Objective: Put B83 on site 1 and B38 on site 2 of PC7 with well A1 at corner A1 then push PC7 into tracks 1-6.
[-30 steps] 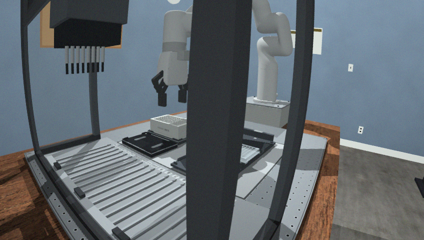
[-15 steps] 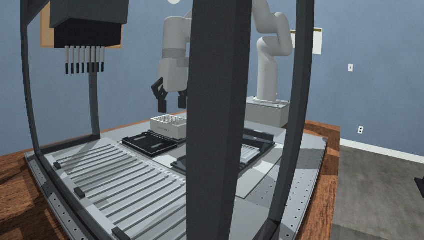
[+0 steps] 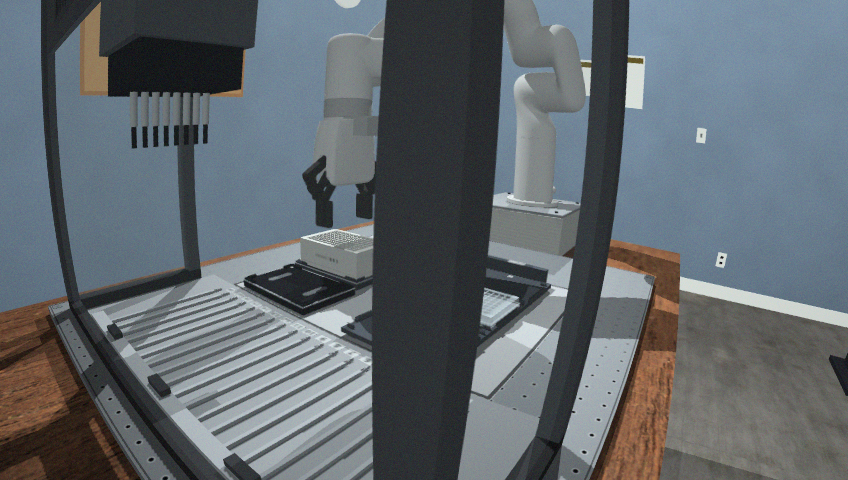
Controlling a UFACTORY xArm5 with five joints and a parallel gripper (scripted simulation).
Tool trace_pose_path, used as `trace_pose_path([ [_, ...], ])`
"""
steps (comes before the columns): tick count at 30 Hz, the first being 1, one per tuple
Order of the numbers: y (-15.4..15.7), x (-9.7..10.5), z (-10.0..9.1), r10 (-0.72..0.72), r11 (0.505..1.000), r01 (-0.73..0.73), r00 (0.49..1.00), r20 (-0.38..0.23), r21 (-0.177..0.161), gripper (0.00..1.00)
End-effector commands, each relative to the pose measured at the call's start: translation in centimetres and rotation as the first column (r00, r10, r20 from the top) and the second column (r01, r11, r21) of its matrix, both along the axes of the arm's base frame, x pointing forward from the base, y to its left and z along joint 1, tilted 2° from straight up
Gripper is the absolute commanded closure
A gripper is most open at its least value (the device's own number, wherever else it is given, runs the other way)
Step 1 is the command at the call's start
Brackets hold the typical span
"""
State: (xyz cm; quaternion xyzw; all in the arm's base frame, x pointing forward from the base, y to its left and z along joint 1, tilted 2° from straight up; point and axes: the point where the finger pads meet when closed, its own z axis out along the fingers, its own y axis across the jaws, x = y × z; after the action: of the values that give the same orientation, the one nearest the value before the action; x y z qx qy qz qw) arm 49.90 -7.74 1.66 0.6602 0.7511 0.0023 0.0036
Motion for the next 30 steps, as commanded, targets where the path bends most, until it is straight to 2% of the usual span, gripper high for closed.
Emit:
trace_pose_path([
  [1, 0.0, 0.1, -0.1, 0.0, 1.0, 0.0, 1.0, 0.0, -0.026, 0.0],
  [30, -0.1, 0.1, -1.8, 0.0, 1.0, 0.0, 1.0, -0.001, -0.026, 0.0],
])
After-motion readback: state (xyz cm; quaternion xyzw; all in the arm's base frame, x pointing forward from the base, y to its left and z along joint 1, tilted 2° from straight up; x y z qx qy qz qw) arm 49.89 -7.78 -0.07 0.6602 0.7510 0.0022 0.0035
